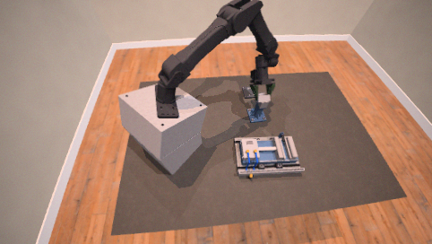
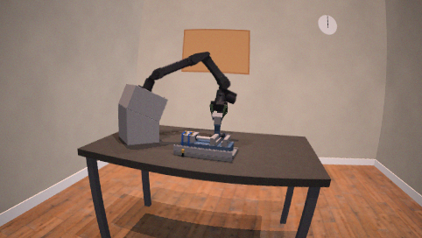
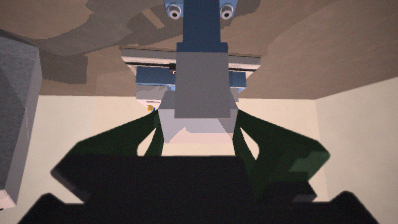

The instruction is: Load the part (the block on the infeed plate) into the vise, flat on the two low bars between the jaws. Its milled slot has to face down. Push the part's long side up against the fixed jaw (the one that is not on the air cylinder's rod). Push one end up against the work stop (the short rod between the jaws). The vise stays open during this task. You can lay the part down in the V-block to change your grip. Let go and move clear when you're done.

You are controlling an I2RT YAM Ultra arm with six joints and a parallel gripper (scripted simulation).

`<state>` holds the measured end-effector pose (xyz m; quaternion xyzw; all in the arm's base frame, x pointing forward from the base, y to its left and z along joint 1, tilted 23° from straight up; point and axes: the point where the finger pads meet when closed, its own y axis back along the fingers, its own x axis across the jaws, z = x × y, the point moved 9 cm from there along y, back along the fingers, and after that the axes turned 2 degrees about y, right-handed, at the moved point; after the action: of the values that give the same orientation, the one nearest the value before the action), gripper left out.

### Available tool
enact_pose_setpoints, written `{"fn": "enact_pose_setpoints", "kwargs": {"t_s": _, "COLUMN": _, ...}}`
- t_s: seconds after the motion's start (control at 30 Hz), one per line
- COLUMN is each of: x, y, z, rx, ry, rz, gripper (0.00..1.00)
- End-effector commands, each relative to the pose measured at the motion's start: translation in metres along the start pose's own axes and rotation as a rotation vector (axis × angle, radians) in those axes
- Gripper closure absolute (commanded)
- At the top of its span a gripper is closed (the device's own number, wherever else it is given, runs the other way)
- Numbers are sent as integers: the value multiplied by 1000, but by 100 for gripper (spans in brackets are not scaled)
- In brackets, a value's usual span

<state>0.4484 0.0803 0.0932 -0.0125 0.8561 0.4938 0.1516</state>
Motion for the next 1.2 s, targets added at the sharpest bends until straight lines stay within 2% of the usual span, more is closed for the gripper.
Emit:
{"fn": "enact_pose_setpoints", "kwargs": {"t_s": 0.0, "x": -6, "y": 5, "z": 0, "rx": 1, "ry": -12, "rz": -22, "gripper": 100}}
{"fn": "enact_pose_setpoints", "kwargs": {"t_s": 0.77, "x": -7, "y": 14, "z": -6, "rx": -5, "ry": -21, "rz": -34, "gripper": 100}}
{"fn": "enact_pose_setpoints", "kwargs": {"t_s": 0.97, "x": 2, "y": 9, "z": -7, "rx": 7, "ry": -3, "rz": -10, "gripper": 100}}
{"fn": "enact_pose_setpoints", "kwargs": {"t_s": 1.17, "x": 3, "y": 10, "z": -8, "rx": 9, "ry": -1, "rz": -7, "gripper": 100}}
